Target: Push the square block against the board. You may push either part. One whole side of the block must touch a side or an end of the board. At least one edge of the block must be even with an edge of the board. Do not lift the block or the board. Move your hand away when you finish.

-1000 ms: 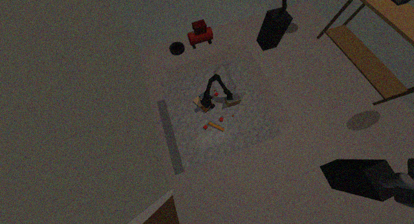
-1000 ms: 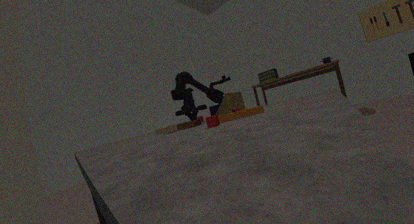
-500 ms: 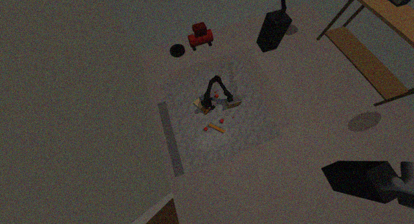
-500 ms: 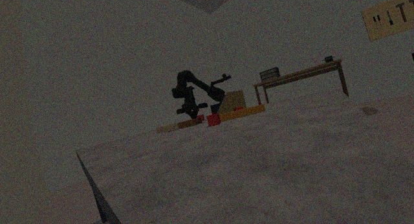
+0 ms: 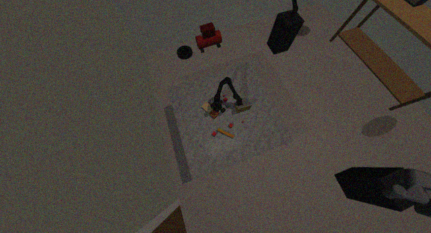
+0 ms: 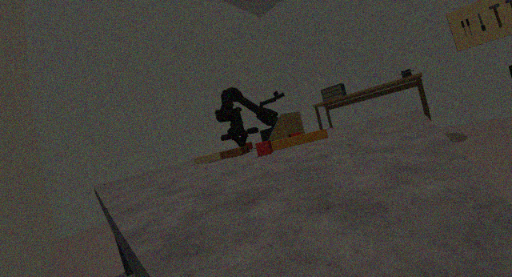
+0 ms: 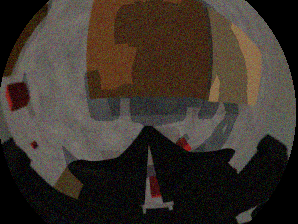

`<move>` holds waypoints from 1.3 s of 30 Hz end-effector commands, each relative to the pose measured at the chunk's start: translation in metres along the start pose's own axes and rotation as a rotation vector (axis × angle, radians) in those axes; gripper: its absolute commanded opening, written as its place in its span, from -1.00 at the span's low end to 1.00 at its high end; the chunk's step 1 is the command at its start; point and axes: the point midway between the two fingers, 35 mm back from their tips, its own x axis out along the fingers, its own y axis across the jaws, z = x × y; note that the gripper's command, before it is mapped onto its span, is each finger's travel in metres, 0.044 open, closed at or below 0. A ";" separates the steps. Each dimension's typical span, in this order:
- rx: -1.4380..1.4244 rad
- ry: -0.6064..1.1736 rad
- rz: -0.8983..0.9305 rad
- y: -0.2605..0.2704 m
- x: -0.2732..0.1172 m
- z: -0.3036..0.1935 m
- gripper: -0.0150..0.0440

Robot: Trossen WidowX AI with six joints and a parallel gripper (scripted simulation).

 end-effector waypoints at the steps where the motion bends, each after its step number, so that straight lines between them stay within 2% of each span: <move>1: -0.006 0.003 -0.004 0.001 0.001 -0.008 -0.49; 8: -0.001 0.001 0.001 0.001 -0.002 -0.011 -0.49; 13: -0.006 0.003 -0.002 0.002 -0.052 -0.011 -0.49; 20: 0.013 -0.002 -0.008 0.002 -0.049 -0.009 -0.49; 39: 0.653 -0.008 0.004 0.028 -0.055 0.037 -0.49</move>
